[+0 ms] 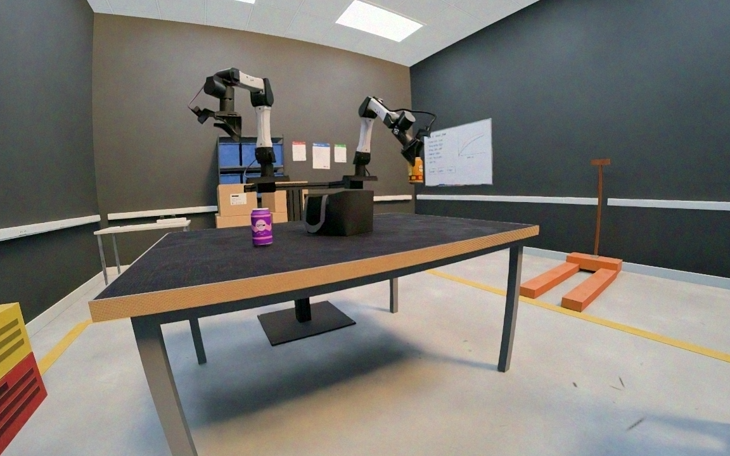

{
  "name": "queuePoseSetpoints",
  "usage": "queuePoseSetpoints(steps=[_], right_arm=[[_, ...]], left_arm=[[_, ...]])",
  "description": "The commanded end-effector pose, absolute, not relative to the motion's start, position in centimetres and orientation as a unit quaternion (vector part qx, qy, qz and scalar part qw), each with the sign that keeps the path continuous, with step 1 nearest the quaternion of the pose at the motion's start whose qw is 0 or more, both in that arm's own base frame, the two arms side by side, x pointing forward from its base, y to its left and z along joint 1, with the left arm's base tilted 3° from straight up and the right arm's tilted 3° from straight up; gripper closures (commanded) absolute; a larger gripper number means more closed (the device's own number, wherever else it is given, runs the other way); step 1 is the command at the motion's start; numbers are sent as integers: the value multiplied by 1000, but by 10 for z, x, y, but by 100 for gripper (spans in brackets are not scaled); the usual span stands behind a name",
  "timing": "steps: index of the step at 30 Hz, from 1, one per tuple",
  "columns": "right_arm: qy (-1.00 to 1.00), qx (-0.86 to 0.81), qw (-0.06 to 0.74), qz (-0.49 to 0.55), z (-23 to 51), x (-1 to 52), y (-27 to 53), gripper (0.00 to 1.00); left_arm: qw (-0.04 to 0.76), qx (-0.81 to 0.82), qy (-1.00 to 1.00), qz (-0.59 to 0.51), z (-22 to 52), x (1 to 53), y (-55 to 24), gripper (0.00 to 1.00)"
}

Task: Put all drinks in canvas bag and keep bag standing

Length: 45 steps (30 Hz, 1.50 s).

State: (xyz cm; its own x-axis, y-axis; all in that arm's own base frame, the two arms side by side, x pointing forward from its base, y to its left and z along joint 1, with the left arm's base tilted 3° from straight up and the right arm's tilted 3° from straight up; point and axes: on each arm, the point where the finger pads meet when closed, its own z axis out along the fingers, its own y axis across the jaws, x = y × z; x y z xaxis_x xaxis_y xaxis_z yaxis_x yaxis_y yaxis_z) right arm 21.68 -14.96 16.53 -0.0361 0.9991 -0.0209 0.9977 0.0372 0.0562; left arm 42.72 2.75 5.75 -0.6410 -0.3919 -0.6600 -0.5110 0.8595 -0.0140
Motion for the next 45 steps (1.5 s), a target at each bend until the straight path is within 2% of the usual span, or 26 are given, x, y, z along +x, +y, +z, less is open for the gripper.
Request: queuePoseSetpoints(steps=[1,8,13,28,42,45], right_arm=[[716,695,64,10,178,223,-156,0],[716,695,64,10,178,223,-156,0],[716,695,64,10,178,223,-156,0],[716,695,64,10,178,223,-156,0],[716,695,64,10,178,223,-156,0],[716,695,64,10,178,223,-156,0]], left_arm=[[409,-262,871,69,105,447,11,26],[383,-261,882,79,83,426,-1,26],[408,-265,871,66,104,440,-20,26],[398,-264,876,65,98,429,-60,26],[376,-250,889,76,70,436,-61,26],[396,-255,879,67,93,438,-57,26]])
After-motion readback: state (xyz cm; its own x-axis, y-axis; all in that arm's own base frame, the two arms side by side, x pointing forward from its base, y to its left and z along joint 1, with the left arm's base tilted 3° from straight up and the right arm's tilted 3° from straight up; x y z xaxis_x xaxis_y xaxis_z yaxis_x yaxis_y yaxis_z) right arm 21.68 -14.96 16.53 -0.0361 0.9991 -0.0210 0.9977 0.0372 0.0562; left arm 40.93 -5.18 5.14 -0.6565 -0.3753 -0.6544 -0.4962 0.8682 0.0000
